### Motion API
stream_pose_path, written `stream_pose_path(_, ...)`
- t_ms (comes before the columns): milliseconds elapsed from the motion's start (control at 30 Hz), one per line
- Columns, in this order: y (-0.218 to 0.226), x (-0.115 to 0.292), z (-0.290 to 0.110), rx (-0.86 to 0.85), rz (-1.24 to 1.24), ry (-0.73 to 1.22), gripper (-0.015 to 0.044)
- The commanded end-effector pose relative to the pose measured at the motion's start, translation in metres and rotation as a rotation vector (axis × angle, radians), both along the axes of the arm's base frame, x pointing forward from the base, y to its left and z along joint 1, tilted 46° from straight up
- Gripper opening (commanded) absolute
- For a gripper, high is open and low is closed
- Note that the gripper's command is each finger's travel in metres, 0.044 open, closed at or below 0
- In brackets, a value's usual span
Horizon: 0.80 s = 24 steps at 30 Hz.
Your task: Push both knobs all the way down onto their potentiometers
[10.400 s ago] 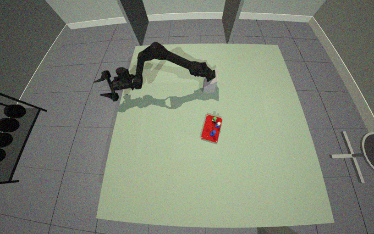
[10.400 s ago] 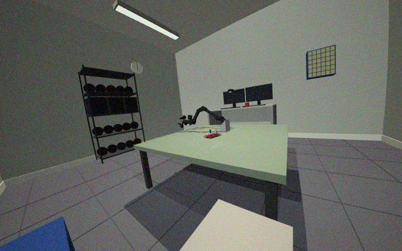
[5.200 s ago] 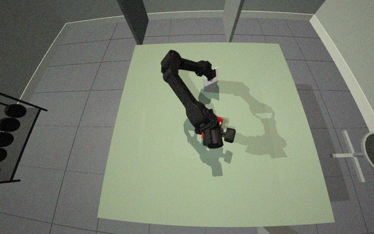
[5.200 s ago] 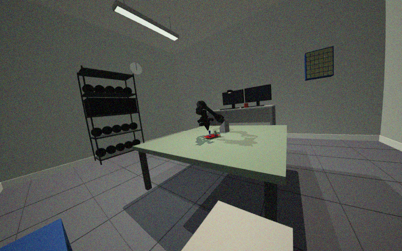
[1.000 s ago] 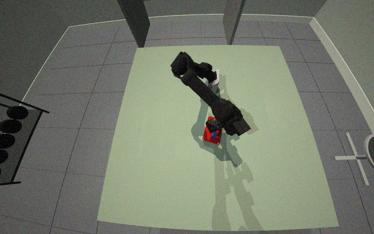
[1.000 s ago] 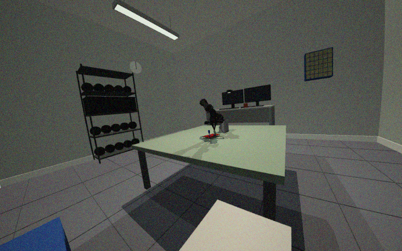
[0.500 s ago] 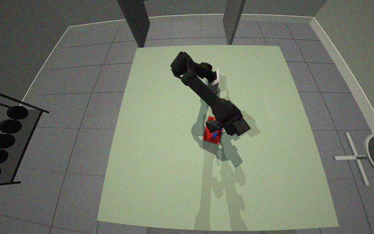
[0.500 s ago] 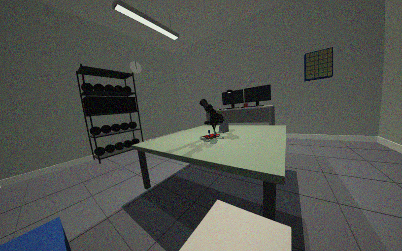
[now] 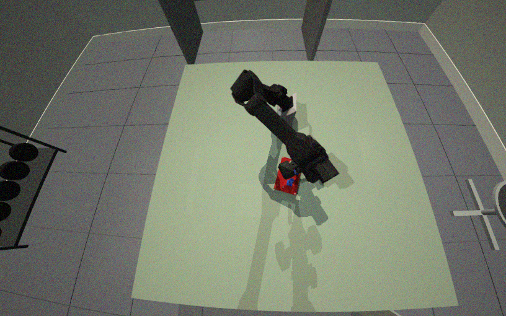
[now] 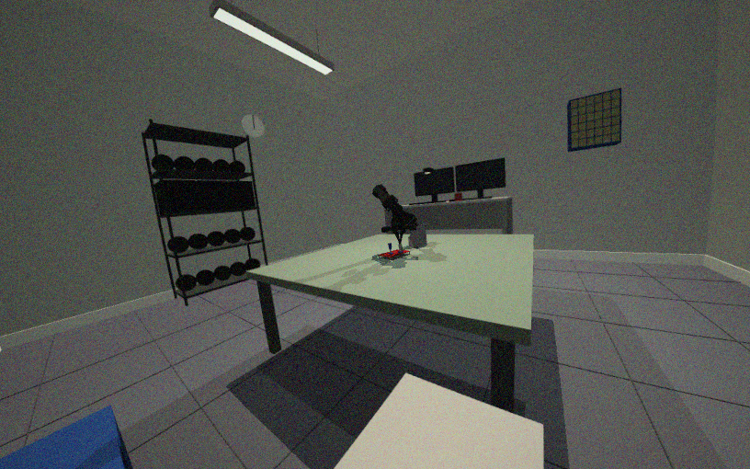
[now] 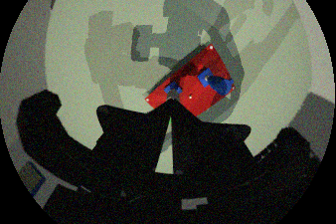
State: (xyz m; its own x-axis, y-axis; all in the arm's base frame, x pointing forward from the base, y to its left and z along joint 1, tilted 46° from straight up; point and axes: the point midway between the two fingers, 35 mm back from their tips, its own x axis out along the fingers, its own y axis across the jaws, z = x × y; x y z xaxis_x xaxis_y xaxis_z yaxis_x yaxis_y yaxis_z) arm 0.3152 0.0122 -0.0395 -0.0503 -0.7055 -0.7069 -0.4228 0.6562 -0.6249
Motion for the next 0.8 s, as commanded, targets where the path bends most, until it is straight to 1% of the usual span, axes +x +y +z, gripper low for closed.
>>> stream_pose_path(0,-0.0048,0.0005,-0.0024,-0.003,-0.007,-0.001,0.0)
stream_pose_path(767,-0.0076,0.0003,-0.0051,-0.004,-0.007,-0.001,0.0)
